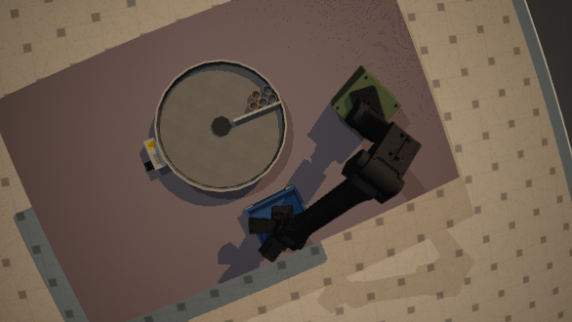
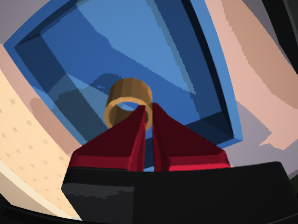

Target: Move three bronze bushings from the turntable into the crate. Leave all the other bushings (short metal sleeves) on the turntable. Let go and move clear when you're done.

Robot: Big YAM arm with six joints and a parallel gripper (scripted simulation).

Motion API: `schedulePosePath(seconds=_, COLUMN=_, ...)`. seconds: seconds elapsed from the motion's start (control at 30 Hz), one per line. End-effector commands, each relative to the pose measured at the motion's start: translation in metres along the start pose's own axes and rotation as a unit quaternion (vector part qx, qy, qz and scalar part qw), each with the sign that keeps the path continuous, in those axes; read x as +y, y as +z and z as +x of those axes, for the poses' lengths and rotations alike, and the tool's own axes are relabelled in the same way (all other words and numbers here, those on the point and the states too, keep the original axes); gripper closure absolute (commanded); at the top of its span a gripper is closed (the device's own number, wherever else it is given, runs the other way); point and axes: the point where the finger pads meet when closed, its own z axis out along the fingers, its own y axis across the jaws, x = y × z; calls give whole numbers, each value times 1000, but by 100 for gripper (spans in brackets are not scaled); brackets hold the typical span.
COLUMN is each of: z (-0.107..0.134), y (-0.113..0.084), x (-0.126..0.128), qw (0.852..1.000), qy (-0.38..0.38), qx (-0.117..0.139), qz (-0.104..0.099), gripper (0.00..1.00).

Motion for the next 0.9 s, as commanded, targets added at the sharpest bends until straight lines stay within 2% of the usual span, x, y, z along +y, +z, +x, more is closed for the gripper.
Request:
schedulePosePath(seconds=0.0, z=-9, y=-18, x=14, qw=1000, qy=5, qx=-17, qz=-22, gripper=100)
schedulePosePath(seconds=0.47, z=-9, y=-18, x=14, qw=1000, qy=5, qx=-17, qz=-22, gripper=100)
schedulePosePath(seconds=0.57, z=-3, y=-12, x=5, qw=1000, qy=5, qx=-12, qz=-15, gripper=100)
schedulePosePath(seconds=0.87, z=-10, y=-18, x=12, qw=1000, qy=6, qx=-19, qz=-24, gripper=100)
